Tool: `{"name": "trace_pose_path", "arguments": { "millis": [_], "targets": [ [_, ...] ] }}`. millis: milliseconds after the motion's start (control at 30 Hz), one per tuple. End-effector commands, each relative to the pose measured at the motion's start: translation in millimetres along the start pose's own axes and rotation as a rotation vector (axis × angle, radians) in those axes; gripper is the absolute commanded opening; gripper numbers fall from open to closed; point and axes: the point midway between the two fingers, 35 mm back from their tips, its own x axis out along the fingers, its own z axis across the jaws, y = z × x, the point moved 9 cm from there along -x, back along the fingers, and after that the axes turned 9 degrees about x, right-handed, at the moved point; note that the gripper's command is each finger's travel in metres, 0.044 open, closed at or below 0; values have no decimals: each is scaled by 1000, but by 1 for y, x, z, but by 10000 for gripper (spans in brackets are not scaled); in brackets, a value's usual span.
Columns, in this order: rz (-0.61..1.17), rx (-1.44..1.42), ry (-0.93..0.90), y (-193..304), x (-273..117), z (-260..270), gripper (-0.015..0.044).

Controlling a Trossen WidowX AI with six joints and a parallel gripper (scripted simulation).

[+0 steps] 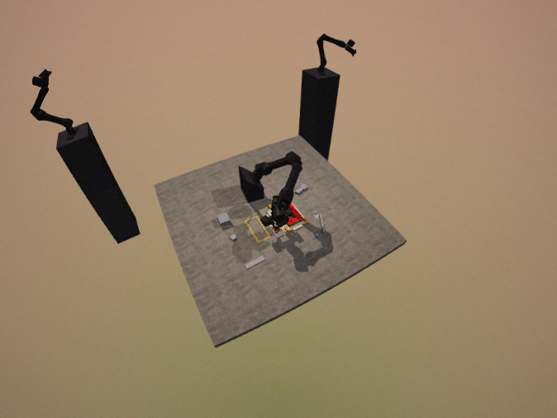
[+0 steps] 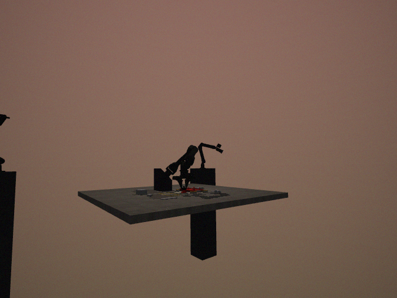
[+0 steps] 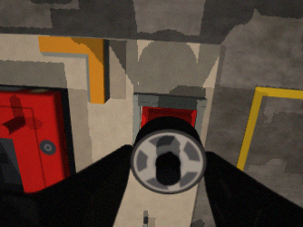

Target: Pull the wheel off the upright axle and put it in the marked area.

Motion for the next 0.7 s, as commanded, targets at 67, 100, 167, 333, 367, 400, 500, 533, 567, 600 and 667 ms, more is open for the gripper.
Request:
{"name": "trace_pose_path", "arguments": {
  "millis": [67, 100, 167, 333, 367, 400, 500, 533, 567, 600, 667],
  "targets": [
    [-3, -4, 2, -1, -3, 0, 0],
    [-3, -4, 2, -1, -4, 0, 0],
    [-3, -4, 2, -1, -4, 0, 0],
    [-4, -4, 2, -1, -6, 0, 0],
    [-4, -4, 2, -1, -6, 0, 0],
    [-4, -4, 2, -1, -7, 0, 0],
    [-4, -3, 2, -1, -8, 0, 0],
    [-4, -3, 2, -1, -8, 0, 0],
    [-4, -3, 2, -1, -8, 0, 0],
    [-4, -3, 2, -1, -9, 0, 0],
    [-4, -3, 2, -1, -9, 0, 0]
  ]
}}
